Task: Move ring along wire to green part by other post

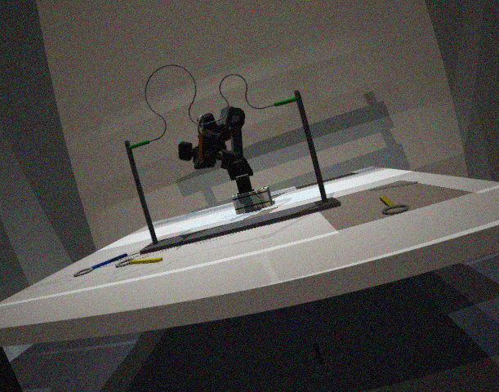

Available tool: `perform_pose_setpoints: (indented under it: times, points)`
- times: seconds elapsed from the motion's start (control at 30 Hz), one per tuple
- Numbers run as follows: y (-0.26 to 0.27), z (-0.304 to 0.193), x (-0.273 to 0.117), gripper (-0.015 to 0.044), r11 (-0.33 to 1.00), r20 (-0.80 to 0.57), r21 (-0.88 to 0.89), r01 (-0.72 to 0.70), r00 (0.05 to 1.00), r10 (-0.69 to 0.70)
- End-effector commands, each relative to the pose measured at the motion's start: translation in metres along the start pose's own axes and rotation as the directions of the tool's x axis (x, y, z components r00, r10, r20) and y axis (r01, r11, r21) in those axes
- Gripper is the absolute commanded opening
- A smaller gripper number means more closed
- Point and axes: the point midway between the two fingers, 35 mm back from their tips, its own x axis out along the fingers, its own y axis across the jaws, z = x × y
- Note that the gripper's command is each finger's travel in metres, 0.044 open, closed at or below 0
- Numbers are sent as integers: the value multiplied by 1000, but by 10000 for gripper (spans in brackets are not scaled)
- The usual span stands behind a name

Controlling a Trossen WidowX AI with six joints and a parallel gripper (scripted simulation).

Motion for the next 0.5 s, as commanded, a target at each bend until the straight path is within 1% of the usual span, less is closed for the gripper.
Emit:
perform_pose_setpoints:
  times: [0.0,0.47]
  points:
    - [12,0,-2,-150,997,-10,73,-35,999,36]
    - [50,7,-11,-150,954,-14,264,-141,989,150]
